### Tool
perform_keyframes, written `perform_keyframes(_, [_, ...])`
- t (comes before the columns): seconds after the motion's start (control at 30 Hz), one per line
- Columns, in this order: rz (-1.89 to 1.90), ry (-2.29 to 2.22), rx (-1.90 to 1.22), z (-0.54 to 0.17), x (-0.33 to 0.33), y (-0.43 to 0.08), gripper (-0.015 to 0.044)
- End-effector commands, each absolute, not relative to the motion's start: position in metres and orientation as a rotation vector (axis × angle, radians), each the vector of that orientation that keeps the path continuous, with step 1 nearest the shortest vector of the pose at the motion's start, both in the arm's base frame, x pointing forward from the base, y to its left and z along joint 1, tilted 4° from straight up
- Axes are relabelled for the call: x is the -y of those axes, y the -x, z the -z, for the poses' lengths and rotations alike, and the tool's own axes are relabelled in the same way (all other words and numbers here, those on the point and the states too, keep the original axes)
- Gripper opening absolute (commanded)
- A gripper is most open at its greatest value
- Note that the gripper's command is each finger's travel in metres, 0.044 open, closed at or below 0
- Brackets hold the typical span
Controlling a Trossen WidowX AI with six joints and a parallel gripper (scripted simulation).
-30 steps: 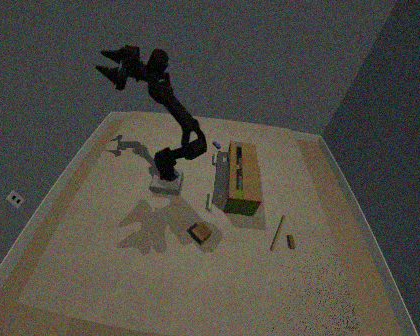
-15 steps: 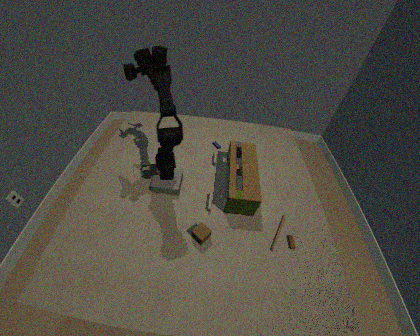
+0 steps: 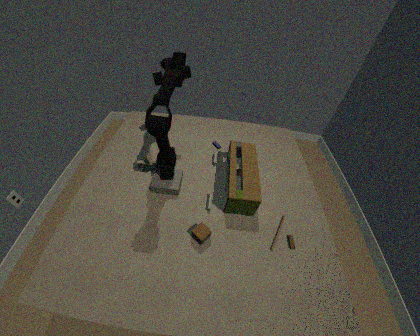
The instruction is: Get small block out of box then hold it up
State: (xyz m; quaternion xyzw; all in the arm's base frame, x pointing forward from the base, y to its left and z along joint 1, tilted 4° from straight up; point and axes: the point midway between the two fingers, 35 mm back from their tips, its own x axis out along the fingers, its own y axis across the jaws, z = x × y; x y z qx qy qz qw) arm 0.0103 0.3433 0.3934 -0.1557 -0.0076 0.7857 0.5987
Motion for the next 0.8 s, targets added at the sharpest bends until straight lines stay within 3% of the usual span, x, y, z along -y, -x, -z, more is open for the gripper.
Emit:
perform_keyframes(0.0, [-1.617, 0.524, -0.102, -0.358, -0.349, -0.077, 0.04])
perform_keyframes(0.43, [-1.119, 0.937, -0.604, -0.252, -0.264, -0.248, 0.04])
perform_keyframes(0.77, [-0.944, 1.017, -0.913, -0.213, -0.185, -0.295, 0.04])
